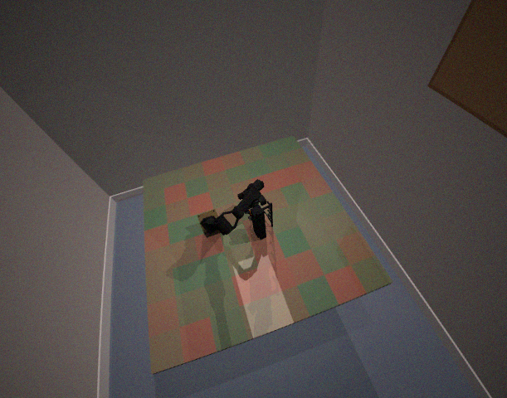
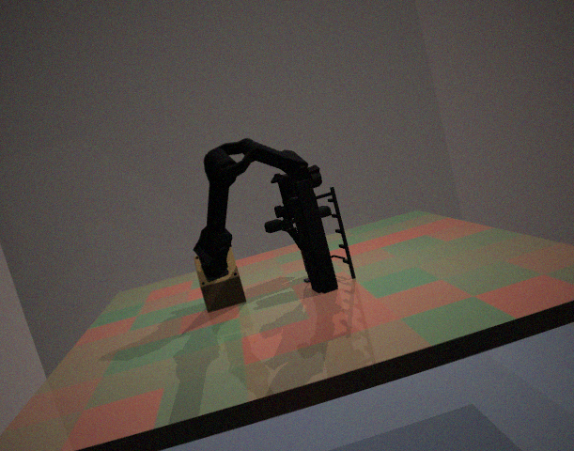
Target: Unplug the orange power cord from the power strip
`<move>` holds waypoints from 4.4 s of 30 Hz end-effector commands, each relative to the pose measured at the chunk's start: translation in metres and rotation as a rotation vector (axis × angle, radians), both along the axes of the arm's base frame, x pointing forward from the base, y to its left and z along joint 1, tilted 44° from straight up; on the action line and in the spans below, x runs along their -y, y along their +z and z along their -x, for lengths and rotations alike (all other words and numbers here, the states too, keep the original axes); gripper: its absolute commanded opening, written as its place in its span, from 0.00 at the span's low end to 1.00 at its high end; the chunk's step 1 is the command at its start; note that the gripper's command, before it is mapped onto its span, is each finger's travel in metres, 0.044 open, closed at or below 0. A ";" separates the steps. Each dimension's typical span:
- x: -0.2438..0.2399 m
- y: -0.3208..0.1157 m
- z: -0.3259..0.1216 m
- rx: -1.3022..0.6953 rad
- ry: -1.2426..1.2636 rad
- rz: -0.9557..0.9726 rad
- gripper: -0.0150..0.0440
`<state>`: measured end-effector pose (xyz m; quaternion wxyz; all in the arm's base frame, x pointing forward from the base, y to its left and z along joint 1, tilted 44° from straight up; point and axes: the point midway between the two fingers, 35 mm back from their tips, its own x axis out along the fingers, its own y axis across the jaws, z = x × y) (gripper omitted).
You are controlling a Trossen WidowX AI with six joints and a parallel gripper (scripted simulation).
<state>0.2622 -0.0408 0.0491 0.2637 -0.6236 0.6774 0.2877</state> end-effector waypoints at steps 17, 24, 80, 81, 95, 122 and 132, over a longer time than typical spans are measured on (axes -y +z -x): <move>-0.035 -0.027 -0.002 -0.002 0.008 -0.030 0.25; -0.045 -0.033 -0.001 -0.003 0.008 -0.029 0.25; -0.010 0.006 0.000 -0.005 0.009 -0.021 0.53; -0.010 0.006 0.000 -0.005 0.009 -0.021 0.53; -0.001 -0.003 0.001 -0.005 0.009 -0.020 0.53; -0.016 -0.013 -0.002 0.000 0.006 -0.029 0.25; -0.029 -0.023 -0.003 -0.001 0.007 -0.030 0.25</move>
